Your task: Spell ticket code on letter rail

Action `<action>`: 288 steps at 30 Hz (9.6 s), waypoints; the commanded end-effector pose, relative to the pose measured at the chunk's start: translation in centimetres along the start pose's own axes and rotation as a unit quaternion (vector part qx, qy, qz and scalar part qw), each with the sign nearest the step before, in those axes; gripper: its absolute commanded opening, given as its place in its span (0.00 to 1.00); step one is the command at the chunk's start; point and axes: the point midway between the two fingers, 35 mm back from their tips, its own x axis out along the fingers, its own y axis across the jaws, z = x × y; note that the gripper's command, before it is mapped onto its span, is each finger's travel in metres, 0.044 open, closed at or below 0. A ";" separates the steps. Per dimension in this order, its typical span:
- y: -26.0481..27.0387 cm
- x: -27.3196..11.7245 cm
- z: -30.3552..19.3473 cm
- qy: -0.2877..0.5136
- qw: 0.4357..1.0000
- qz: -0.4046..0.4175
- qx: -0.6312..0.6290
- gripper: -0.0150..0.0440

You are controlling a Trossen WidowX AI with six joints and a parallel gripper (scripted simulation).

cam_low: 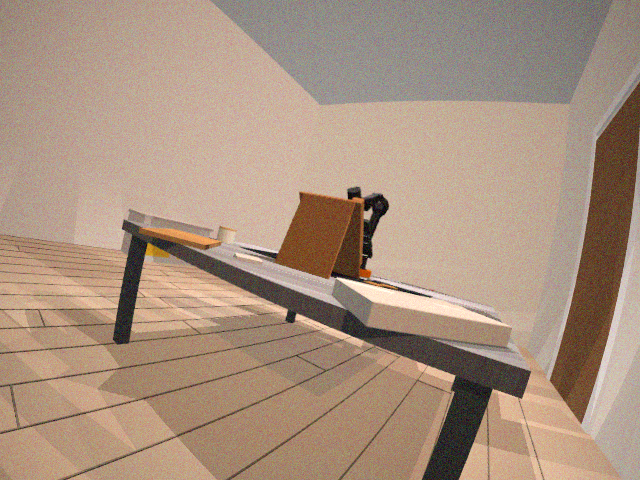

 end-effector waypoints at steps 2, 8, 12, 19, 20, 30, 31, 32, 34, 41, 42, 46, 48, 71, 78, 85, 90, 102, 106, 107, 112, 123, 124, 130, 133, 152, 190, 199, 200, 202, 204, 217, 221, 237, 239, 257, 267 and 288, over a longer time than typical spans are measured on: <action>0.0 0.0 0.0 0.000 1.000 0.000 0.000 0.48; 0.0 -0.4 0.0 -0.002 1.000 -0.001 0.002 0.74; 0.0 -0.8 0.0 -0.002 1.000 -0.001 0.002 0.75; 0.0 -1.7 0.1 -0.001 1.000 -0.001 0.002 0.75; 0.0 -1.7 0.1 -0.001 1.000 -0.001 0.002 0.75; -0.1 -2.1 -0.1 -0.001 1.000 -0.001 0.002 0.75; -0.1 -2.1 -0.1 -0.001 1.000 -0.001 0.002 0.75; -0.1 -2.2 -0.1 -0.001 1.000 -0.001 0.002 0.75; -0.1 -2.3 -0.1 -0.001 1.000 -0.001 0.002 0.75; -0.1 -2.6 -0.2 -0.001 1.000 -0.001 0.002 0.75; -0.1 -2.7 -0.2 -0.001 1.000 -0.001 0.002 0.75; -0.1 -2.9 -0.2 -0.001 1.000 -0.001 0.002 0.75; -0.1 -3.0 -0.3 -0.001 1.000 -0.001 0.002 0.75; -0.1 -3.9 -0.3 -0.001 1.000 -0.001 0.002 0.75; -0.1 -4.2 -0.3 0.000 1.000 -0.001 0.002 0.75; 0.0 -4.4 -0.2 0.000 1.000 -0.001 0.002 0.75; -0.1 -4.2 -0.3 0.002 1.000 -0.002 0.005 0.62; -0.1 -4.2 -0.3 0.002 1.000 -0.002 0.005 0.25; -0.1 -4.2 -0.3 0.002 1.000 -0.002 0.005 0.25; -0.1 -4.2 -0.3 0.002 1.000 -0.002 0.005 0.25; -0.8 -3.8 0.5 0.076 0.997 -0.006 0.005 0.25; -3.1 -2.6 2.1 0.307 0.952 -0.004 0.002 0.25; -3.3 -2.5 2.1 0.324 0.946 -0.003 0.002 0.25; -3.5 -2.5 2.2 0.337 0.941 -0.002 0.001 0.25; -3.5 -2.5 2.1 0.337 0.941 -0.002 0.001 0.25; -3.3 -1.4 2.0 0.337 0.942 -0.001 0.001 0.25; -3.6 0.5 2.3 0.336 0.942 -0.002 0.001 0.25; -3.5 0.5 2.2 0.336 0.942 -0.002 0.001 0.25; -3.5 0.5 2.2 0.336 0.942 -0.002 0.001 0.25; -3.4 0.4 2.2 0.336 0.942 -0.002 0.001 0.25; -3.3 0.4 2.2 0.336 0.942 -0.001 0.001 0.25; -2.8 0.4 2.2 0.336 0.942 -0.001 0.002 0.25; -2.7 0.4 2.2 0.336 0.942 -0.001 0.002 0.25; -2.1 0.4 2.2 0.336 0.942 -0.001 0.002 0.25; -2.1 0.4 2.2 0.336 0.942 -0.001 0.002 0.25; -2.3 -1.2 2.2 0.337 0.942 -0.001 0.002 0.25; -2.2 -2.3 2.2 0.337 0.941 -0.001 0.002 0.25; -4.3 -13.4 5.6 0.187 0.825 0.135 -0.516 0.92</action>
